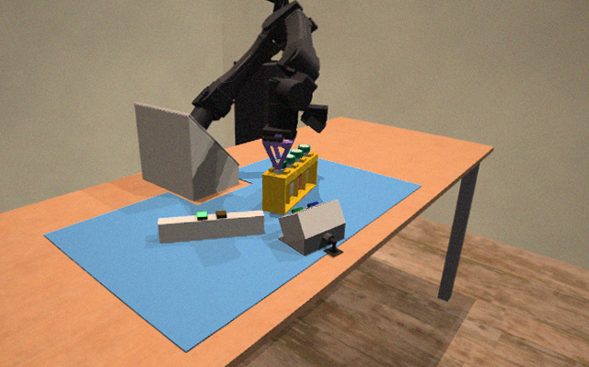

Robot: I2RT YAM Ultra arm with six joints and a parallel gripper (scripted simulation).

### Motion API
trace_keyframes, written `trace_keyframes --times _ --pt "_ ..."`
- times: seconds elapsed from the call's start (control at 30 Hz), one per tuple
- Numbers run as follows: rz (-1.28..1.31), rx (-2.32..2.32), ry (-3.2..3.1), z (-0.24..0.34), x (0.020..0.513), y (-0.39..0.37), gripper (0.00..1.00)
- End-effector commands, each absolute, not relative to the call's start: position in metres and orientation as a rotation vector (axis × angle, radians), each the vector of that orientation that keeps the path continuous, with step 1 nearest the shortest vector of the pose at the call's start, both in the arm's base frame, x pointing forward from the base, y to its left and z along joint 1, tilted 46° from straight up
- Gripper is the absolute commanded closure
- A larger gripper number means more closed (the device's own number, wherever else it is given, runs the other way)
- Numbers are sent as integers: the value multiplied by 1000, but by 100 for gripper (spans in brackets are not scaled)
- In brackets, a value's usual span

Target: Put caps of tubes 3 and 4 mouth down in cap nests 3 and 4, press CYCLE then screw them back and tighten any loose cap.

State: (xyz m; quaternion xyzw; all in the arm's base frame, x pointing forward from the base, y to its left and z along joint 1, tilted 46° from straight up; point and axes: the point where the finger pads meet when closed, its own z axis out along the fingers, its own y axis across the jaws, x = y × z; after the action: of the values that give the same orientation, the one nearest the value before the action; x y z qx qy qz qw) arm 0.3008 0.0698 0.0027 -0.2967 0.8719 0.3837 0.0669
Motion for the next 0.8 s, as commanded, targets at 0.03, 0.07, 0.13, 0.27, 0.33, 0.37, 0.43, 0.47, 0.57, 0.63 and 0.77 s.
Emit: trace_keyframes --times 0.03,0.07,0.13,0.27,0.33,0.37,0.43,0.47,0.57,0.63,0.77 --pt "1094 -1083 2487 7 304 66 51" --pt "1083 -1128 2455 7 304 66 51" --pt "1060 -1215 2387 7 304 66 51" --pt "1010 -1379 2246 7 304 66 51" --pt "983 -1457 2172 7 304 66 51" --pt "970 -1494 2135 7 304 66 51" --pt "941 -1567 2058 7 304 66 51" --pt "927 -1602 2019 7 304 66 51" --pt "898 -1670 1940 7 304 66 51" --pt "891 -1684 1922 7 304 66 51" --pt "891 -1684 1922 6 304 66 51"
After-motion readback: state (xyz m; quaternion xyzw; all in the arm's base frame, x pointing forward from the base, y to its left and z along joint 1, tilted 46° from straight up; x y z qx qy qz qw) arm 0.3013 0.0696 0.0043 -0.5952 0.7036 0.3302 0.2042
